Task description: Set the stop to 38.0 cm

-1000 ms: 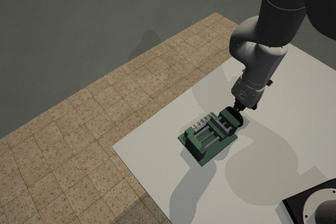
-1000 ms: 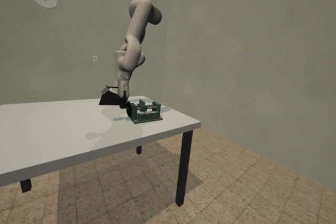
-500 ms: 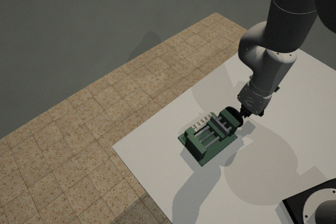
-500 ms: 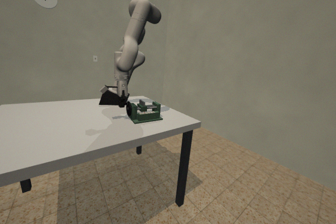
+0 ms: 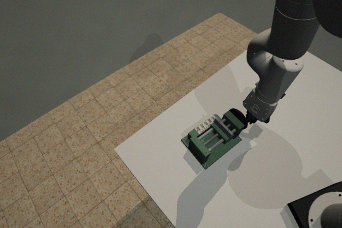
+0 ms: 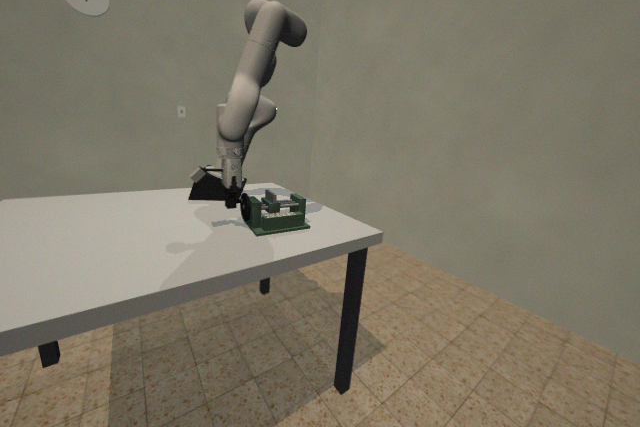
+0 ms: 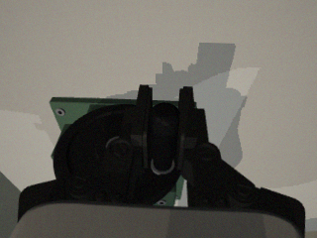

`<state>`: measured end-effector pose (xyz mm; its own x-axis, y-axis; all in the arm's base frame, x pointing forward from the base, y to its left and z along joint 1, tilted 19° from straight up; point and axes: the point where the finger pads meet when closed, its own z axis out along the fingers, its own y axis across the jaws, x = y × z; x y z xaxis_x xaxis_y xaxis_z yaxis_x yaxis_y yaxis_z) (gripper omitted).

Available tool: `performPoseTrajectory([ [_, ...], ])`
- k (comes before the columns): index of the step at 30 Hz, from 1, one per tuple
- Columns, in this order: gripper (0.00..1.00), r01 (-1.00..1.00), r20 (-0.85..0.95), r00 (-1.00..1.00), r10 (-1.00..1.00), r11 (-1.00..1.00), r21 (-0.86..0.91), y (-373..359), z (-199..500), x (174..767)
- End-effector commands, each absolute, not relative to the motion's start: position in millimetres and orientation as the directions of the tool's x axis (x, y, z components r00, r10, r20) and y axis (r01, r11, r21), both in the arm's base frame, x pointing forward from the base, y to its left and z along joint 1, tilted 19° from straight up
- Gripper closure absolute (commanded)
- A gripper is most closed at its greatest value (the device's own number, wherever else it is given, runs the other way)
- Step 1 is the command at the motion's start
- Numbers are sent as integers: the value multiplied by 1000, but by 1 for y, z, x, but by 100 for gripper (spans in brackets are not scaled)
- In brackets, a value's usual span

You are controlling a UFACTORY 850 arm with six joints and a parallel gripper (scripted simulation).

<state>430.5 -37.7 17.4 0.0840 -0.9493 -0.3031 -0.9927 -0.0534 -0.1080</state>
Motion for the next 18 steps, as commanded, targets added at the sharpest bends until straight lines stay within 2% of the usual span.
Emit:
performPoseTrajectory([
  [1,94,-992,-302,84,-949,-53,-112,-36,10,429],
  [11,94,-992,-302,84,-949,-53,-111,-30,-7,433],
  [18,94,-992,-302,84,-949,-53,-111,-23,-23,458],
])
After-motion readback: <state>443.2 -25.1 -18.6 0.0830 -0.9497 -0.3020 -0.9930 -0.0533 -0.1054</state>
